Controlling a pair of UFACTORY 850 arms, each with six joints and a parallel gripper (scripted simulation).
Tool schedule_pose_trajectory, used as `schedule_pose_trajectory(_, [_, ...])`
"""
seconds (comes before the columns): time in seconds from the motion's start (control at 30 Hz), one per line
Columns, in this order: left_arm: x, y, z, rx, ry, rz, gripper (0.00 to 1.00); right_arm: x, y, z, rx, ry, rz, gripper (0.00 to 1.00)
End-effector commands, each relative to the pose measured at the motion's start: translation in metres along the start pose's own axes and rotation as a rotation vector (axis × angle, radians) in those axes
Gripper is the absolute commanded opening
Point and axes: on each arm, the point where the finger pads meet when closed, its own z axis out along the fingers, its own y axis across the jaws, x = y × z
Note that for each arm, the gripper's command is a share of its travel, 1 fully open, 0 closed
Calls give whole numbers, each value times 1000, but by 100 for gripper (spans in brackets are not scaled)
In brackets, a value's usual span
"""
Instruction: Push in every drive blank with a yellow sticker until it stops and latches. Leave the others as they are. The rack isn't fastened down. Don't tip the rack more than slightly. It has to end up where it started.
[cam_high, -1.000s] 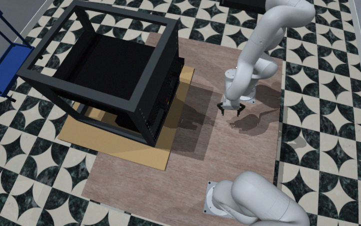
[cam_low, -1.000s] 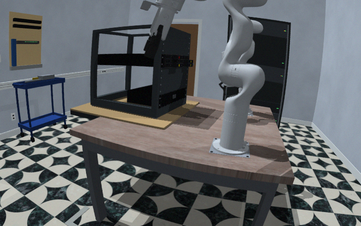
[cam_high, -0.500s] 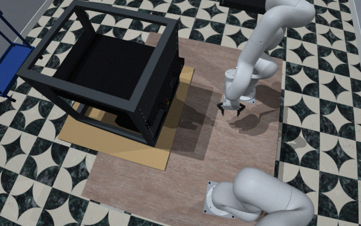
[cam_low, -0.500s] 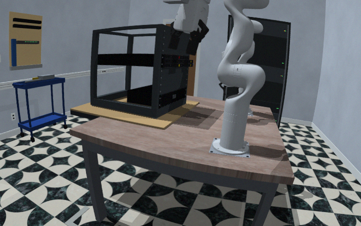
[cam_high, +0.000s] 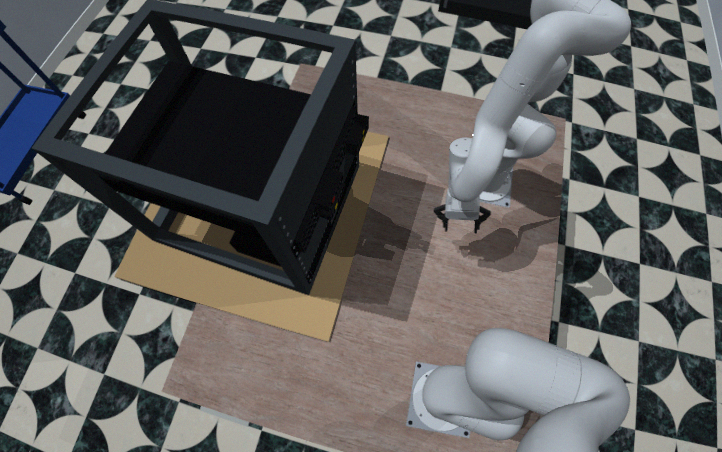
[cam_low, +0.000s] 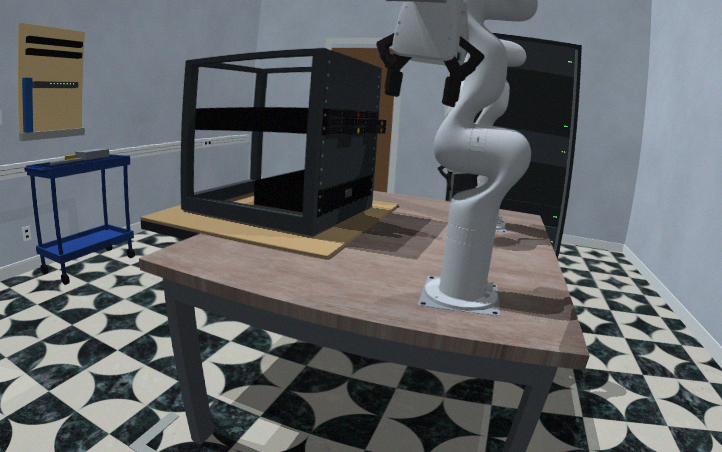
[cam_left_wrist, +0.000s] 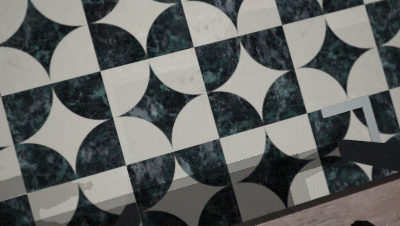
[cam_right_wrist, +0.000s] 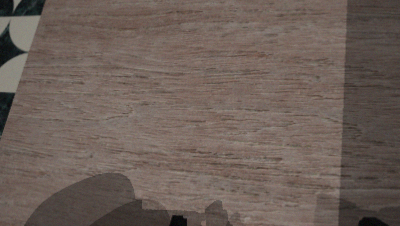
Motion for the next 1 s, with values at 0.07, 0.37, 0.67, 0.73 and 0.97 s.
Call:
schedule_pose_trajectory(0.07, [-9,-22,-7,32,-9,-89,100,1,0,0,-1,1,-1,100])
schedule_pose_trajectory(0.37, [-22,-46,-14,68,-19,-200,100,1,0,0,-1,1,-1,100])
schedule_pose_trajectory(0.67, [-29,-57,-17,86,-23,-251,100,1,0,0,-1,1,-1,100])
schedule_pose_trajectory(0.73, [-30,-59,-18,89,-24,-261,100,1,0,0,-1,1,-1,100])
schedule_pose_trajectory(0.97, [-33,-64,-19,95,-25,-280,100,1,0,0,-1,1,-1,100])
